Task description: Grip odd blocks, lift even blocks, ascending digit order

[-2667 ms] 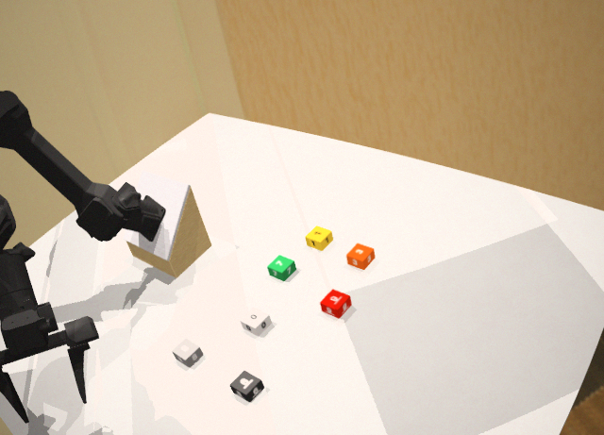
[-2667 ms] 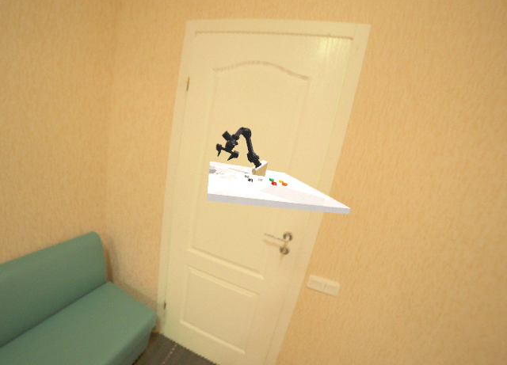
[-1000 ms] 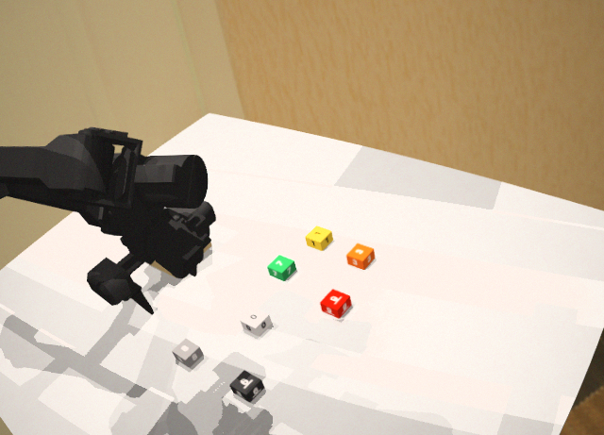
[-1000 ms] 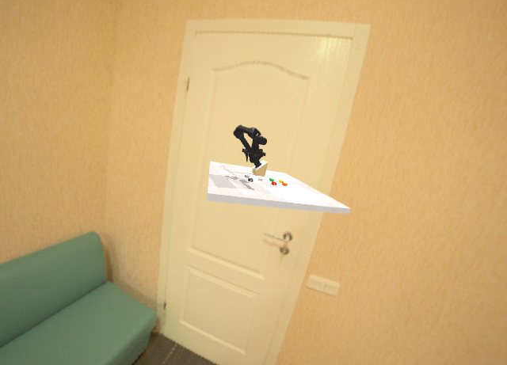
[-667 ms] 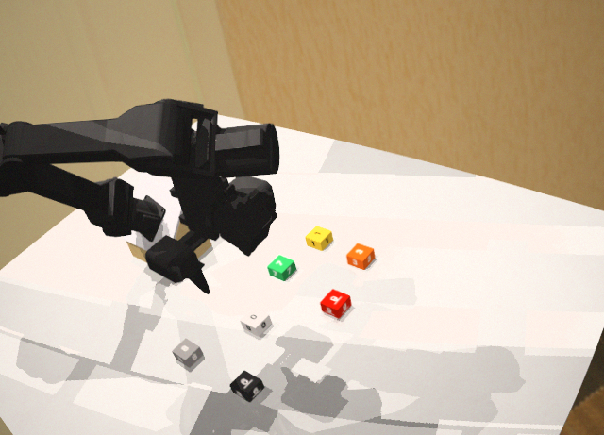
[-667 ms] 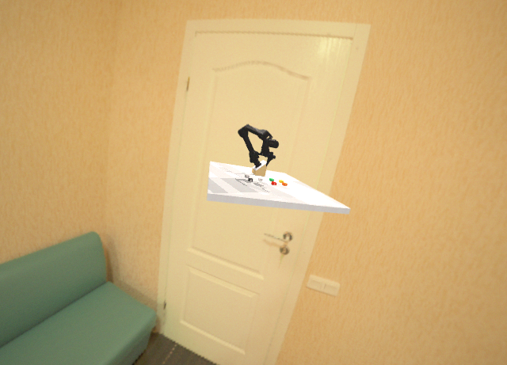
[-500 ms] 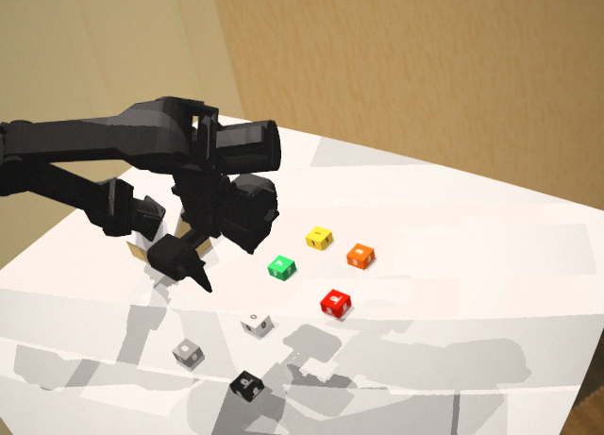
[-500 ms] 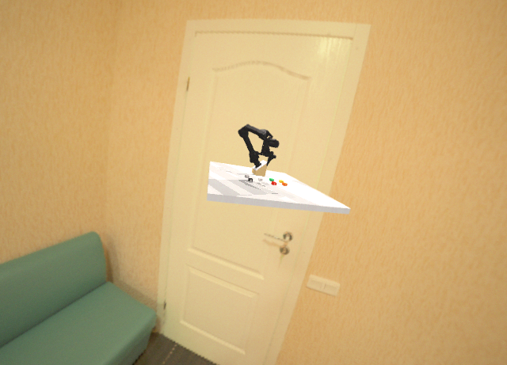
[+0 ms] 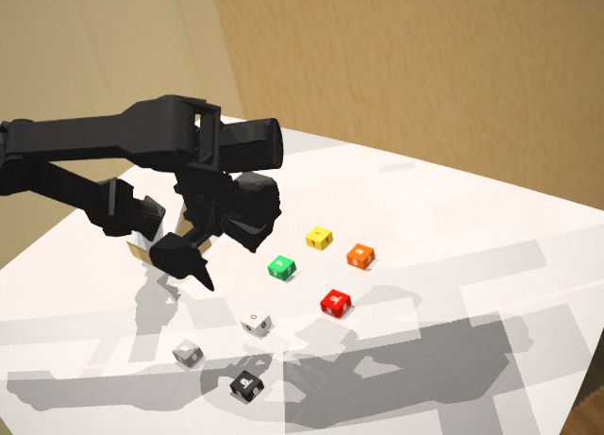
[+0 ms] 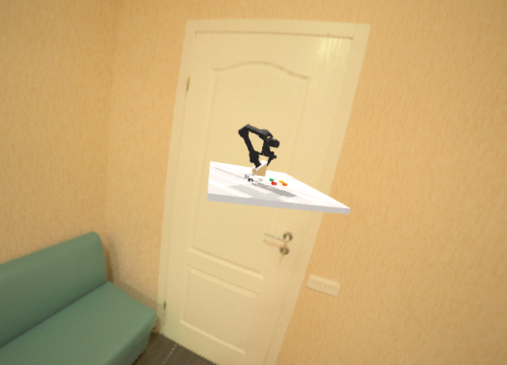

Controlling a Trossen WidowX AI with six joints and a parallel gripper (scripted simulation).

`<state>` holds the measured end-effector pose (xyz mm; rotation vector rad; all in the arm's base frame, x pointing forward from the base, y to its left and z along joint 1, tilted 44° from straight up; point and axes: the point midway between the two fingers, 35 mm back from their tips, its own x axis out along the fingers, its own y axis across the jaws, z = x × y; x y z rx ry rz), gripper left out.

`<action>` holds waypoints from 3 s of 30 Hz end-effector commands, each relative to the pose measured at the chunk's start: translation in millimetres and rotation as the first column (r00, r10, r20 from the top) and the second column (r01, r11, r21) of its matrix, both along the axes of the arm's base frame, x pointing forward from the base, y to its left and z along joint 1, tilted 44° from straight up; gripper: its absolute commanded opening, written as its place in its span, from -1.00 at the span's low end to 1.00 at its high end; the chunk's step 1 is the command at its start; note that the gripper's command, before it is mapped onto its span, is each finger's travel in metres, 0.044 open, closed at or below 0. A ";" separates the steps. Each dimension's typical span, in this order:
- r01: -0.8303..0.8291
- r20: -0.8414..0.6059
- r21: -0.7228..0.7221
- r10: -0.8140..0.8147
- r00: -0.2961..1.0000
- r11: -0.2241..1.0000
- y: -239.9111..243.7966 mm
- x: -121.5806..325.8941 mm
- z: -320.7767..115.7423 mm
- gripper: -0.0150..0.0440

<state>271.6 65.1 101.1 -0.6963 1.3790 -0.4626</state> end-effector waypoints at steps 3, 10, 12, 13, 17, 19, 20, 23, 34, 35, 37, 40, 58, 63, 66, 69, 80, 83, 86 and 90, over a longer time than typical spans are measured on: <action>-0.016 -0.010 0.024 0.016 1.000 1.000 41.0 -19.9 -37.3 0.86; 0.002 -0.002 0.012 -0.002 1.000 1.000 76.9 -54.4 -80.6 0.86; 0.002 -0.002 0.012 -0.002 1.000 1.000 76.9 -54.4 -80.6 0.86; 0.002 -0.002 0.012 -0.002 1.000 1.000 76.9 -54.4 -80.6 0.86; 0.002 -0.002 0.012 -0.002 1.000 1.000 76.9 -54.4 -80.6 0.86; 0.002 -0.002 0.012 -0.002 1.000 1.000 76.9 -54.4 -80.6 0.86; 0.002 -0.002 0.012 -0.002 1.000 1.000 76.9 -54.4 -80.6 0.86; 0.002 -0.002 0.012 -0.002 1.000 1.000 76.9 -54.4 -80.6 0.86; 0.001 -0.002 0.016 -0.001 1.000 1.000 105.3 -54.2 -102.3 0.86; 0.001 -0.002 0.017 -0.001 1.000 1.000 116.3 -55.1 -111.8 0.86; 0.001 -0.002 0.019 -0.001 1.000 1.000 137.3 -58.7 -132.1 0.86; 0.002 -0.001 0.019 -0.002 1.000 1.000 152.1 -63.0 -148.4 0.86; 0.002 -0.001 0.019 -0.002 1.000 1.000 152.1 -63.0 -148.4 0.86; 0.002 -0.001 0.020 -0.002 1.000 1.000 152.4 -60.6 -148.0 0.86; 0.001 0.000 0.022 -0.001 1.000 1.000 154.9 -26.3 -140.6 0.86; 0.001 0.003 0.019 -0.002 1.000 1.000 151.2 16.0 -130.0 0.86; 0.002 0.004 0.018 -0.002 1.000 1.000 149.2 25.7 -127.3 0.86; 0.002 0.004 0.018 -0.002 1.000 1.000 149.2 25.7 -127.3 0.86; 0.002 0.004 0.018 -0.002 1.000 1.000 149.2 25.7 -127.3 0.86; 0.002 0.004 0.018 -0.002 1.000 1.000 149.2 25.7 -127.3 0.86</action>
